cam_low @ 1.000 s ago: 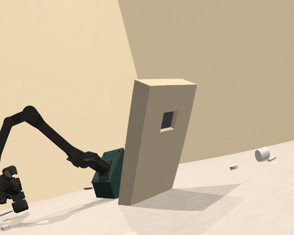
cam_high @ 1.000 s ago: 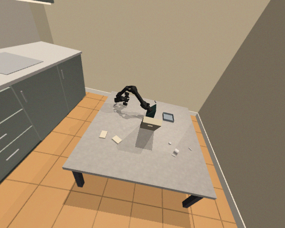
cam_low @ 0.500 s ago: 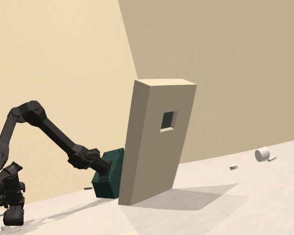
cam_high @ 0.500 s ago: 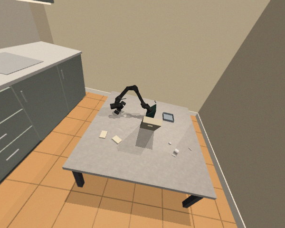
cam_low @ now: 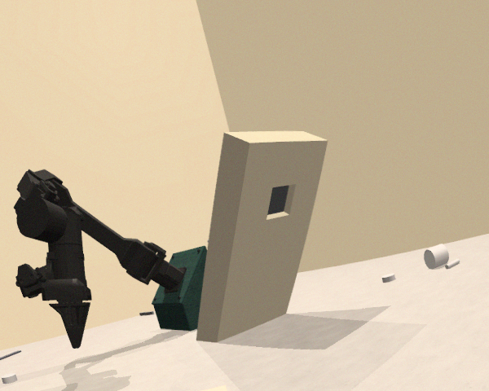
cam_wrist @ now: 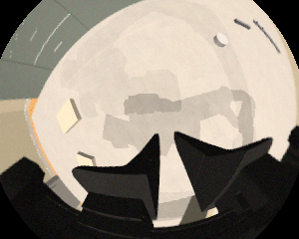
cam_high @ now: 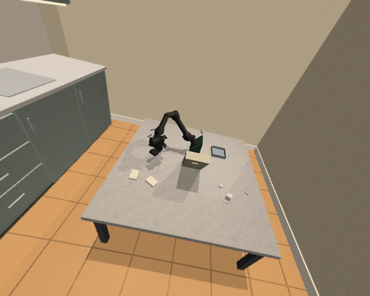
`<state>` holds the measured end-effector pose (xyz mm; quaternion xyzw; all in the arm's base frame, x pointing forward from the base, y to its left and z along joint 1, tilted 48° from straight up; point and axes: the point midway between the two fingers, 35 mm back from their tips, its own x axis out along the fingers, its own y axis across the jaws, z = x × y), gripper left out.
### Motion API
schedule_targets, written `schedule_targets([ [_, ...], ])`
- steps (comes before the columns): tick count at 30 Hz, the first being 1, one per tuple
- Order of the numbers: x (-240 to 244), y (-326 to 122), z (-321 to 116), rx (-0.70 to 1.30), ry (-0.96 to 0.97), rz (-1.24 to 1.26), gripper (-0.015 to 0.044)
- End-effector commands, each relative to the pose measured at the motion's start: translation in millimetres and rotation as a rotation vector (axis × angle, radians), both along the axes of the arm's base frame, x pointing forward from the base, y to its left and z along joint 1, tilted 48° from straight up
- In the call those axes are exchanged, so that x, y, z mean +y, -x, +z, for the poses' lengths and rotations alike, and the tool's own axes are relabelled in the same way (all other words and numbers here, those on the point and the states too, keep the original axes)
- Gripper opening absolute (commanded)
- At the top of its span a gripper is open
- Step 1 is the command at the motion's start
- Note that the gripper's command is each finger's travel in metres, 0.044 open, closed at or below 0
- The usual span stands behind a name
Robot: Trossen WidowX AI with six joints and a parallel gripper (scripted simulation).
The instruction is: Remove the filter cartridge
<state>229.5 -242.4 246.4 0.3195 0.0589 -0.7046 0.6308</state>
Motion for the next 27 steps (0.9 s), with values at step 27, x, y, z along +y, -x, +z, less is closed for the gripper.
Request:
schedule_targets([
  [27,355,-78,-77,-0.689,-0.318,0.560,0.0088],
])
